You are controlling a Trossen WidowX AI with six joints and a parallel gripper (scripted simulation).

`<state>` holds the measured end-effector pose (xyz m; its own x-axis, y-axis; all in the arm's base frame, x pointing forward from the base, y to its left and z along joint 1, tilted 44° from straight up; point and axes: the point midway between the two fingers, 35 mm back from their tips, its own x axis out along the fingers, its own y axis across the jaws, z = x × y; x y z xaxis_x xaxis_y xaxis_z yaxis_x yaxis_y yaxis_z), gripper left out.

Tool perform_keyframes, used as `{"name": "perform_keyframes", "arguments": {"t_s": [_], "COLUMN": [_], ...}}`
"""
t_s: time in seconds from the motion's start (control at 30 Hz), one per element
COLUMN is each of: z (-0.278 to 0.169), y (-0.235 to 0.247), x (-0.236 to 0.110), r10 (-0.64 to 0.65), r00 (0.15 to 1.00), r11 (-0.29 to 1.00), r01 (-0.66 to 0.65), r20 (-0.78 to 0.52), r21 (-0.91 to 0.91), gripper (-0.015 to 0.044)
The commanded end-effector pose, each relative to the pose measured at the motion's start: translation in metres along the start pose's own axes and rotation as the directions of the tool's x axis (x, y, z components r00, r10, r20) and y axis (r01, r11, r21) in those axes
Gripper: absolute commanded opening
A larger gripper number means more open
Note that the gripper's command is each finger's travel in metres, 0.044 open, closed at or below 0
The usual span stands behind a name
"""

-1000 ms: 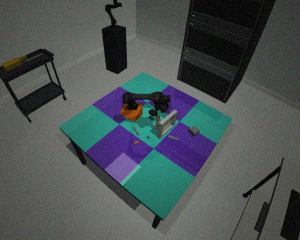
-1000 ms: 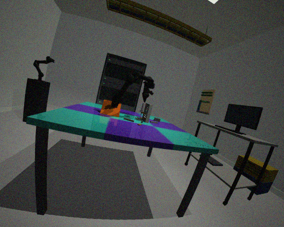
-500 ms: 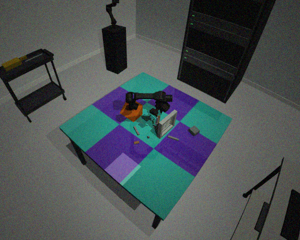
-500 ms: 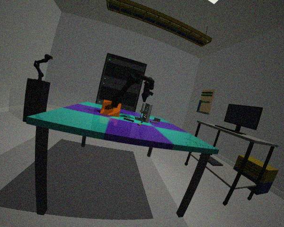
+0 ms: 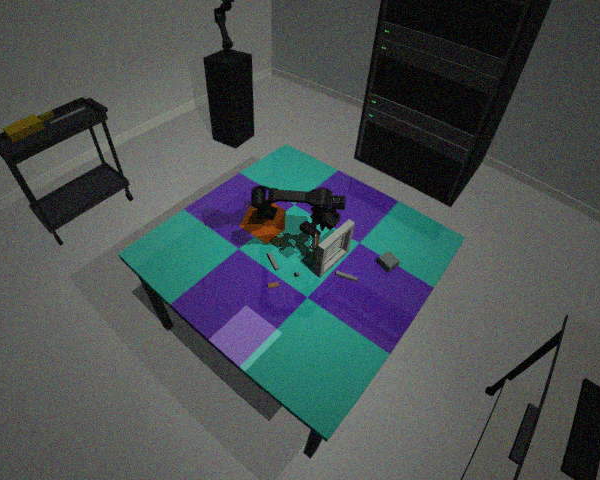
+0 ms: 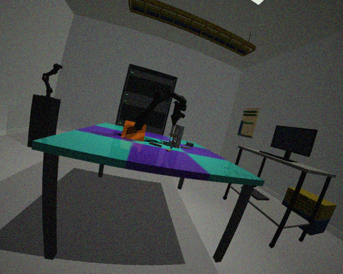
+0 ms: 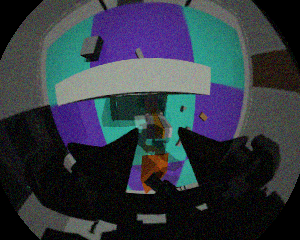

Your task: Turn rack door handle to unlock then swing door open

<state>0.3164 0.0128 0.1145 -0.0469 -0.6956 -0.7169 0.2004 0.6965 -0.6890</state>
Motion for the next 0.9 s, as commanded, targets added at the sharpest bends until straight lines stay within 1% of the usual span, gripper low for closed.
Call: {"name": "perform_keyframes", "arguments": {"t_s": [0.0,0.73,0.87], "z": [-0.002,-0.004,-0.004], "y": [0.0,-0.001,-0.001], "x": [0.009,0.042,0.042], "r10": [-0.001,0.013,0.013], "r00": [1.0,0.999,0.999], "r11": [1.0,1.0,1.0], "r01": [0.001,-0.013,-0.013], "r20": [-0.011,-0.044,-0.044], "r21": [-0.008,-0.016,-0.016], "gripper": [0.0291,0.0291,0.0186]}}
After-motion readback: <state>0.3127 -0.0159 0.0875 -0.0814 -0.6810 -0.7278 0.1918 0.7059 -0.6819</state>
